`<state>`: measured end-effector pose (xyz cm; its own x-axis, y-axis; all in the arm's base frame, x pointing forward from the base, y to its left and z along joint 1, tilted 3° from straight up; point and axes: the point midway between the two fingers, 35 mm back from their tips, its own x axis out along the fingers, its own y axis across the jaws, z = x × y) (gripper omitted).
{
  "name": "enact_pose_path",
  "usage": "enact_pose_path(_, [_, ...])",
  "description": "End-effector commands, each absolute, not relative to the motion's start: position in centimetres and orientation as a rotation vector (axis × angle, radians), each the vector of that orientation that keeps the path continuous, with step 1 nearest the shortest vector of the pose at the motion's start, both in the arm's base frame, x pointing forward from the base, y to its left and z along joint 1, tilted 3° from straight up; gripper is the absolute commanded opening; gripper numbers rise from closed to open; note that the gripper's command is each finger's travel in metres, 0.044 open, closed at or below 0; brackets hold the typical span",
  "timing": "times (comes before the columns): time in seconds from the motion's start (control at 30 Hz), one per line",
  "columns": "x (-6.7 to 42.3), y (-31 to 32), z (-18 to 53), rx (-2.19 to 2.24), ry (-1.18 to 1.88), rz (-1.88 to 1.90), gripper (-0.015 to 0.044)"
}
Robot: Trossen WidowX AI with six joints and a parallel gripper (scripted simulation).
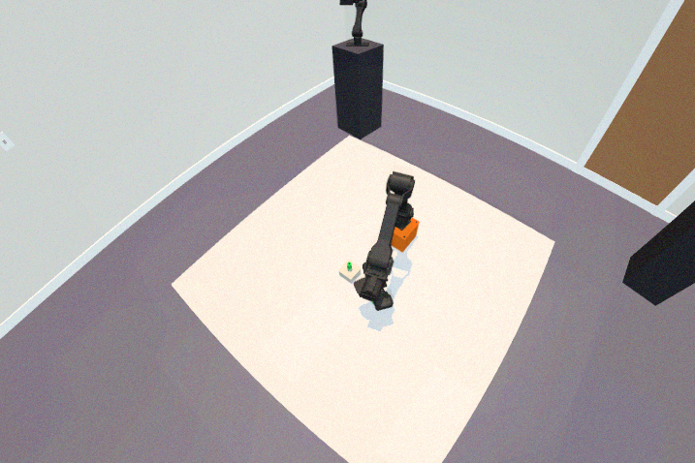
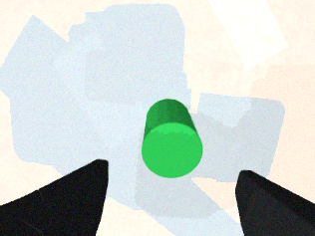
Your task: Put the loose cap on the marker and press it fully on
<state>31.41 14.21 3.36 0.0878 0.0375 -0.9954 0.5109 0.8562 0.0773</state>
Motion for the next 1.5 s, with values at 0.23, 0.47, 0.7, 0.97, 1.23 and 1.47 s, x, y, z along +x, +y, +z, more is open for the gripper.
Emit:
enact_pose_path(0.23, [31.4, 14.3, 1.6, 0.459, 1.465, -0.369, 0.0241])
enact_pose_path(0.47, [31.6, 14.3, 0.5, 0.459, 1.465, -0.369, 0.0241])
enact_pose_path(0.7, [31.7, 14.4, -0.6, 0.459, 1.465, -0.369, 0.0241])
enact_pose_path(0.97, [31.7, 14.4, -1.9, 0.459, 1.465, -0.369, 0.0241])
enact_pose_path(1.23, [31.7, 14.4, -2.7, 0.459, 1.465, -0.37, 0.0241])
enact_pose_path(1.47, [31.8, 14.4, -2.7, 0.459, 1.465, -0.369, 0.0116])
